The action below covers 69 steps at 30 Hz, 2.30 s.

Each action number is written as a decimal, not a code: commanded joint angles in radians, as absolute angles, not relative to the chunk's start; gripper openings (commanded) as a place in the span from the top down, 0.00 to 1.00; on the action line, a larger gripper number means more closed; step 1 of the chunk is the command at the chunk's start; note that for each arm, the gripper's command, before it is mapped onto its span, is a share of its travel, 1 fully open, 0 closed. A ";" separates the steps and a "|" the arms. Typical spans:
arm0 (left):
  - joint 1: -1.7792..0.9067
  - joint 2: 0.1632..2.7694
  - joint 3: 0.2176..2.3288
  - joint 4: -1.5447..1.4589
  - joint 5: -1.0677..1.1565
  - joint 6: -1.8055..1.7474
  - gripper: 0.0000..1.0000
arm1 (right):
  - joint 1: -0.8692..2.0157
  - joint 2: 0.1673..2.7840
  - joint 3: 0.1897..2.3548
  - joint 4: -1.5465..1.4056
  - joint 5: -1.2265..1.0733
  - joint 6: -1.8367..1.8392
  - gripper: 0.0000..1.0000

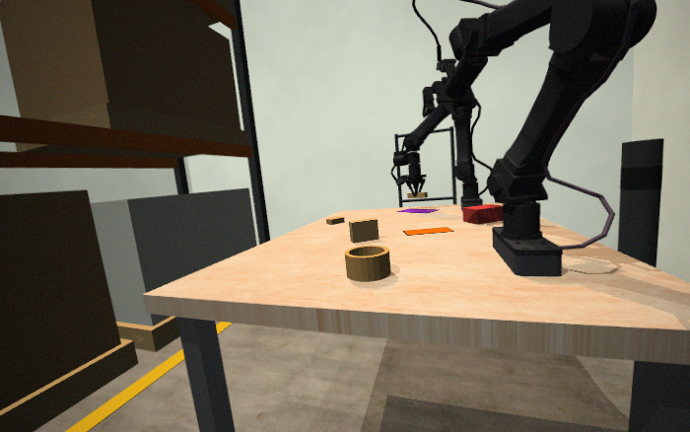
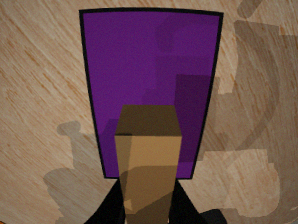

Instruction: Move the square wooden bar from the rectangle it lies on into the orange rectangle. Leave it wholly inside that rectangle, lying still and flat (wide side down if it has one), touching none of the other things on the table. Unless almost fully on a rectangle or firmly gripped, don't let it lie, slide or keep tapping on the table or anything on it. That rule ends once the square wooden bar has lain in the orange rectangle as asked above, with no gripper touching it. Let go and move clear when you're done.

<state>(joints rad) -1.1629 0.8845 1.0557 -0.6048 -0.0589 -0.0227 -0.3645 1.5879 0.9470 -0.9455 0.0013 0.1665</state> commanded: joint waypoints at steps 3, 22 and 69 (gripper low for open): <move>-1.130 0.678 1.032 -0.927 -0.085 -0.039 0.00 | -0.368 1.576 0.959 -0.947 0.000 0.168 0.81; -1.031 0.189 1.014 -1.310 -0.073 -0.031 0.00 | 0.032 1.461 0.815 -0.903 -0.024 0.753 0.81; -1.028 0.182 1.013 -1.300 -0.071 -0.029 0.00 | 1.184 2.266 1.796 -1.078 0.030 1.656 0.81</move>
<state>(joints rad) -1.0363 0.1986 1.0199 -1.3067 -0.0822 -0.0345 1.1824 2.2745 1.7660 -1.0527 0.0174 1.6951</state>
